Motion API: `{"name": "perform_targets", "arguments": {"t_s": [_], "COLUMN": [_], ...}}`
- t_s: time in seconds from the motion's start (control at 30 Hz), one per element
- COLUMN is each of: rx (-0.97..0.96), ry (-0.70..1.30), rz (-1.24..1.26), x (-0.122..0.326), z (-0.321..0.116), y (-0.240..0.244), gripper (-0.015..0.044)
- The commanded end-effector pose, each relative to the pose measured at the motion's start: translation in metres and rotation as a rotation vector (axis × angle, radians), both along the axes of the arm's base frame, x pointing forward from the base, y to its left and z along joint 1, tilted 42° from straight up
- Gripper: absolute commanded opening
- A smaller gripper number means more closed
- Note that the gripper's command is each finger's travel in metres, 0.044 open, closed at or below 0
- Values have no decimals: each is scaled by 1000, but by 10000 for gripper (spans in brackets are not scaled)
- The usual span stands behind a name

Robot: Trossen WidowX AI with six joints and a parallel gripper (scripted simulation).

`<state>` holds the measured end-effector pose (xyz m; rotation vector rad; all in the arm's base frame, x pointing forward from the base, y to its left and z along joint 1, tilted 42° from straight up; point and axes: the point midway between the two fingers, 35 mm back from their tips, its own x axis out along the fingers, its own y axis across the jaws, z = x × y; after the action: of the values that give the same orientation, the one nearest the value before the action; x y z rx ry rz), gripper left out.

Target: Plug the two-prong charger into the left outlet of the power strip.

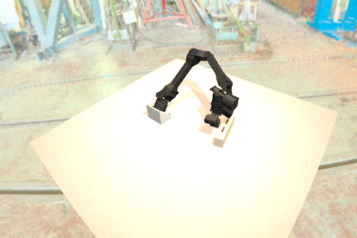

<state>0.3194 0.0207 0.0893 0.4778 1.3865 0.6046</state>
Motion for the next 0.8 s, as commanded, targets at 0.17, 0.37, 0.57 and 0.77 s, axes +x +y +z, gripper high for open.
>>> {"name": "perform_targets", "arguments": {"t_s": [0.17, 0.37, 0.57, 0.77], "rx": [5, 5, 5, 5], "ry": [2, 2, 2, 2], "rz": [-3, -3, -3, -3], "x": [1, 2, 2, 2], "z": [1, 1, 1, 1], "y": [1, 1, 1, 1], "gripper": [0, 0, 0, 0]}}
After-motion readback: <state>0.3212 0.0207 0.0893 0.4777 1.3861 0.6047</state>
